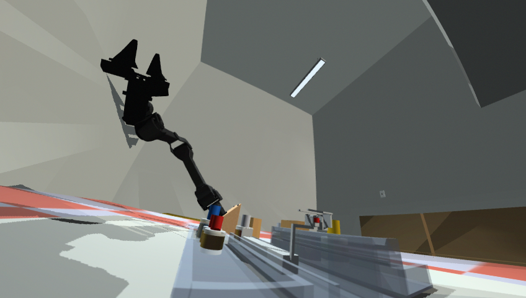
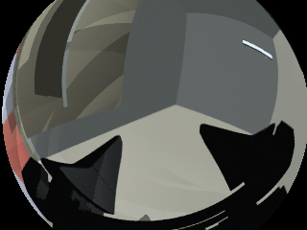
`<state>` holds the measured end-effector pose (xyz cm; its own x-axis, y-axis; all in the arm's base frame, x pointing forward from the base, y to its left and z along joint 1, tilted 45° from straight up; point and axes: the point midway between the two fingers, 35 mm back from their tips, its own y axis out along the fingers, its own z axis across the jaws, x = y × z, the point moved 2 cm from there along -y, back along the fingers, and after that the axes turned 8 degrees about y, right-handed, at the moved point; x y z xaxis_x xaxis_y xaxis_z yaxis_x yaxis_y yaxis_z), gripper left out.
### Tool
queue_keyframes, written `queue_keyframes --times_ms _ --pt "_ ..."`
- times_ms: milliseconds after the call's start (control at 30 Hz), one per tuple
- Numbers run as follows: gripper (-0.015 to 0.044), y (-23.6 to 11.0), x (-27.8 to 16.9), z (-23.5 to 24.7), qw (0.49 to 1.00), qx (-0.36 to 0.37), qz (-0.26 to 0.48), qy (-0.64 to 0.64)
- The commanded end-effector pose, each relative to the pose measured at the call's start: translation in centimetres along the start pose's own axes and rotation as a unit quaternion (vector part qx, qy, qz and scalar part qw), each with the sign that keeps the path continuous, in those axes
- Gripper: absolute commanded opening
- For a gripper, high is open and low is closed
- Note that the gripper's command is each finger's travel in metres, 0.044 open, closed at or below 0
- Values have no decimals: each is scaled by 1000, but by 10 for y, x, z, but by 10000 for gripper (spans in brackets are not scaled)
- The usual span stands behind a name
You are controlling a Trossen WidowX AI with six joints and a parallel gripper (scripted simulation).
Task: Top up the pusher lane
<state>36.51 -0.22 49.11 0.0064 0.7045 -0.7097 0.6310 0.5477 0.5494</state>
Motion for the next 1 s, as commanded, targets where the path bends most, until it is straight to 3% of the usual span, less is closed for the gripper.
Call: queue_keyframes --times_ms 0,200,367,600,967 --pt "426 1 1 2 1000 3 0 9" --pt "440 24 48 62 957 97 2 273" --pt "440 37 116 102 861 190 3 472" --pt "440 40 188 127 741 283 12 609" --pt "440 -4 357 156 394 522 122 746"
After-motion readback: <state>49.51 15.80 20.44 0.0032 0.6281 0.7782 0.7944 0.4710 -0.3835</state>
